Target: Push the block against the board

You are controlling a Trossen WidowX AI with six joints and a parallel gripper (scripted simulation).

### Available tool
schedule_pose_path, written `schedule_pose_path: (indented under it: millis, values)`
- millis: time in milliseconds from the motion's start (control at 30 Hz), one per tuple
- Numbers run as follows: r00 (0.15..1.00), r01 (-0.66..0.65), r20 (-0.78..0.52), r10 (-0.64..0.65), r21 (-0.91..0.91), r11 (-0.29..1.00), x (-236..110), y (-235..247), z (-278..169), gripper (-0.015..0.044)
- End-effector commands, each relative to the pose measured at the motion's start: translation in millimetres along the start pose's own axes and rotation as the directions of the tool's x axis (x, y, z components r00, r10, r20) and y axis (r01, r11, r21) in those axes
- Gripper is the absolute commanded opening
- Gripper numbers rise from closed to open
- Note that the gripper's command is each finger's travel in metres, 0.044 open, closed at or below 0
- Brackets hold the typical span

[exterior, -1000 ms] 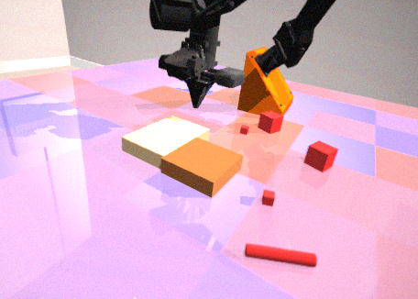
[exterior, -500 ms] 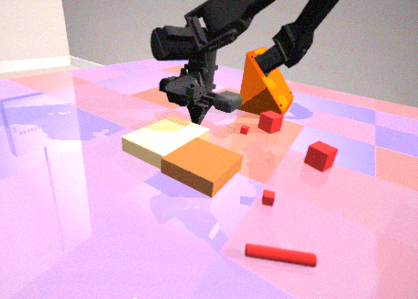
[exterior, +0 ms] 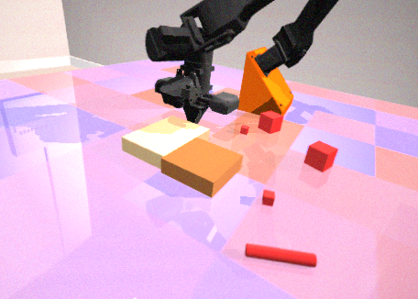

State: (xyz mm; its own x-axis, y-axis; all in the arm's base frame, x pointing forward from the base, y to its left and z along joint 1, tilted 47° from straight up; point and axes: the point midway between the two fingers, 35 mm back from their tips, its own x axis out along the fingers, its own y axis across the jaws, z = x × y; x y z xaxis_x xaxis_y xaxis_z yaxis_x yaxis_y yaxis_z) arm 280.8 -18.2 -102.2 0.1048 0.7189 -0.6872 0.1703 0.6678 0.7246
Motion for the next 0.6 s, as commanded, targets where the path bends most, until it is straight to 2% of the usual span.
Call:
schedule_pose_path:
  millis: [0, 567]
  values:
    - [1.0, -0.004, 0.0, 0.004, 0.003, 1.0, 0.4, 0.9, 4.1, 0.0]
    - [1.0, -0.004, 0.0, 0.004, 0.003, 1.0, 0.3, 0.3, 3.8, 0.0]
